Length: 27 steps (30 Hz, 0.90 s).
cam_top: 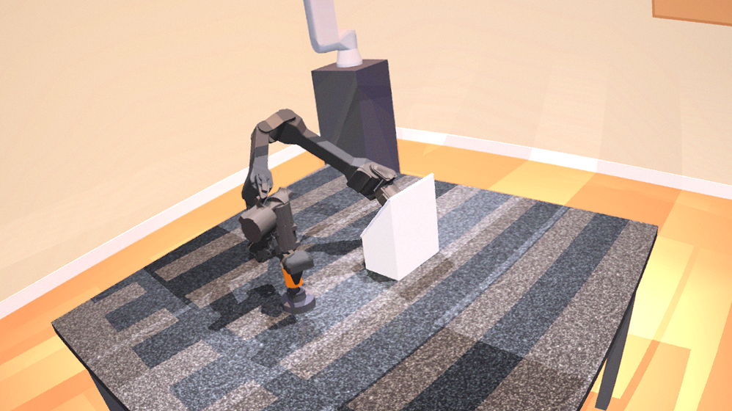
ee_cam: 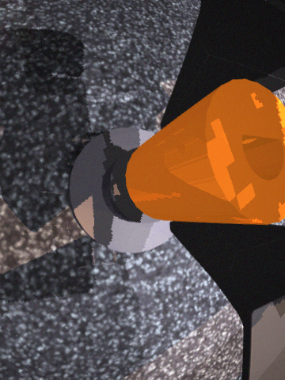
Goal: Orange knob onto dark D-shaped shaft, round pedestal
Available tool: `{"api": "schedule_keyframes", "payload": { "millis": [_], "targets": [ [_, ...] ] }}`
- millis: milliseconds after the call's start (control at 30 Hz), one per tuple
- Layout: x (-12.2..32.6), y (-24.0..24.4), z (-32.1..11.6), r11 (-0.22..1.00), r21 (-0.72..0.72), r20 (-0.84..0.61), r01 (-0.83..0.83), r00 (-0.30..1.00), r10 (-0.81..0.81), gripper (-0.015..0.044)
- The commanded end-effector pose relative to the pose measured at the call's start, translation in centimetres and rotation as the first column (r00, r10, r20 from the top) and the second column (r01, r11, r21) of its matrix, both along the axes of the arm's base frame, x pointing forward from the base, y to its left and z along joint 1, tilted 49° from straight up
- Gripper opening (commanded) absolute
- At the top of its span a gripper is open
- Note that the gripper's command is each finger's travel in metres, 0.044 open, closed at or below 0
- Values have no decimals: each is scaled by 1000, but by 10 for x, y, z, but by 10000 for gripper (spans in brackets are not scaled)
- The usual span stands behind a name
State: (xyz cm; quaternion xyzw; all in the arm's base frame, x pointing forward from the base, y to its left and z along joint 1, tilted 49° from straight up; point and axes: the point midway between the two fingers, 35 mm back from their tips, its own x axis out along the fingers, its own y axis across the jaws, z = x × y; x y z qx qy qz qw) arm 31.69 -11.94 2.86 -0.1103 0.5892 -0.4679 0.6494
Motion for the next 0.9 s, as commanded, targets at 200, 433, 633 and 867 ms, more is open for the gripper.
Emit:
{"api": "schedule_keyframes", "payload": {
  "millis": [200, 433, 633, 867],
  "targets": [
    [4, 2, 2, 990, -18, 162, 137, 978, -132, 0],
    [2, 0, 0, 990, -18, 161, 137, 978, -132, 0],
    [0, 0, 1, 990, -18, 161, 137, 978, -132, 0],
    [1, 0, 1, 990, -18, 161, 137, 978, -132, 0]
  ]
}}
